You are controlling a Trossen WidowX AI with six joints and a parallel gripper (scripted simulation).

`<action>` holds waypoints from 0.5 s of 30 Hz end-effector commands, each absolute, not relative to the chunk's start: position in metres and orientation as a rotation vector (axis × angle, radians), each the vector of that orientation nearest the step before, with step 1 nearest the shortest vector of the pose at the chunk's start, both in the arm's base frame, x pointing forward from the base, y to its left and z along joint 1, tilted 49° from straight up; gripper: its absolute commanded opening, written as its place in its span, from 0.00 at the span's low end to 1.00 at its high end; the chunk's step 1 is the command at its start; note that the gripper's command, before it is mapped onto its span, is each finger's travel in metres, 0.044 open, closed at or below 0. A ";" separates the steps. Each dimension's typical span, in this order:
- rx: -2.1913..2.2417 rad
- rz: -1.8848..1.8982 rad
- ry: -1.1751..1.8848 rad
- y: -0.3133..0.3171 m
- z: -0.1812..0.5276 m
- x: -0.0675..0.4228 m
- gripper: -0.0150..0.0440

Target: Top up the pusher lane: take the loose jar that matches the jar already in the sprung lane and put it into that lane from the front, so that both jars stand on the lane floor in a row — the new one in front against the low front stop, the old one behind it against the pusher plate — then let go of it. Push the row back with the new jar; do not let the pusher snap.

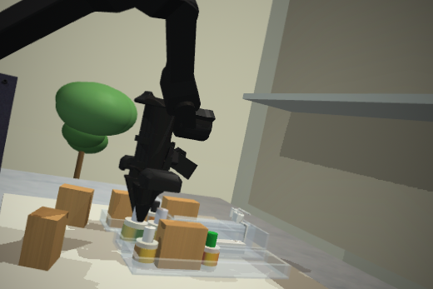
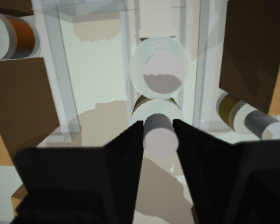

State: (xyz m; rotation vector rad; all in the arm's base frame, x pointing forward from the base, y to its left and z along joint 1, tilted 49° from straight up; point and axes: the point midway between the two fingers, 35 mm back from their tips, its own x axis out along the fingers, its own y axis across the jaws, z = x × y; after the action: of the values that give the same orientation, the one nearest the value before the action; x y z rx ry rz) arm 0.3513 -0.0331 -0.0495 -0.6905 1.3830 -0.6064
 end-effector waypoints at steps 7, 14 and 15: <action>-0.687 -0.626 1.384 -0.039 -0.049 0.348 0.25; -0.687 -0.626 1.384 -0.039 -0.049 0.347 0.25; -0.687 -0.626 1.384 -0.039 -0.049 0.347 0.25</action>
State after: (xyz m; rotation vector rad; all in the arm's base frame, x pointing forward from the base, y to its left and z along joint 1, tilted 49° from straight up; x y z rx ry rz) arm 0.3506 -0.0333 -0.0493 -0.6869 1.3775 -0.6071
